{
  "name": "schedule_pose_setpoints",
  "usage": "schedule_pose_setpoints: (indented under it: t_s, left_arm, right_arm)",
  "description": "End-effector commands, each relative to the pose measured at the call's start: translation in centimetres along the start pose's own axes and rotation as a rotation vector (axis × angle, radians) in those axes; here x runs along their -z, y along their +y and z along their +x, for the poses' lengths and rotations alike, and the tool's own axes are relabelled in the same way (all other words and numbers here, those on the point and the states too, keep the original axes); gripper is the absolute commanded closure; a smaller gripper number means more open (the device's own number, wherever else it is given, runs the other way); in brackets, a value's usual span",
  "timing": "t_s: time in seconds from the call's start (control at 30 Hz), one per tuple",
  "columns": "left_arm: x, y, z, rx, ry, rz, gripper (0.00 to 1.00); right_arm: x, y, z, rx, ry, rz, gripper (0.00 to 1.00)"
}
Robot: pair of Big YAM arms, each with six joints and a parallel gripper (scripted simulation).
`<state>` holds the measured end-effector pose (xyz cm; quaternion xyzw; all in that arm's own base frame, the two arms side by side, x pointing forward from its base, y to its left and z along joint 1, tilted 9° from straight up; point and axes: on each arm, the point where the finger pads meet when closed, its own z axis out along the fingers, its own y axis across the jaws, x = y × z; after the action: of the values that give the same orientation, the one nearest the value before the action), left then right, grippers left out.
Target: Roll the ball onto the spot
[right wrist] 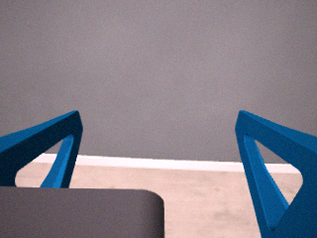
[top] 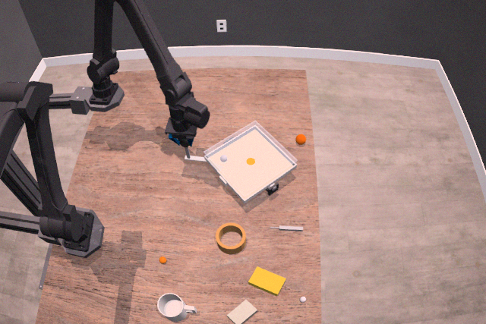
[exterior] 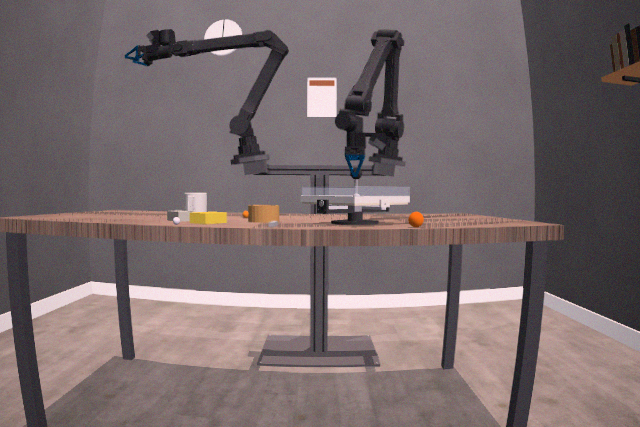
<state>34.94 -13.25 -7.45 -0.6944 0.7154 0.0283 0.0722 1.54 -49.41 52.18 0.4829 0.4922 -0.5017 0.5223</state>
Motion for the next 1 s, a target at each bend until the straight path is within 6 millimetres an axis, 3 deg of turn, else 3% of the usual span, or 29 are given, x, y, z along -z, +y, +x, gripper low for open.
schedule_pose_setpoints:
  t_s: [0.0,0.97]
  left_arm:
    - [2.2,-1.9,0.3,-0.008,0.015,0.047,1.0]
    - [1.3,-0.5,-0.5,-0.008,0.005,0.023,1.0]
  right_arm:
    - [0.4,-0.4,-4.8,0.011,-0.091,0.005,0.0]
    - [0.4,-0.4,-4.8,0.011,-0.091,0.005,0.0]
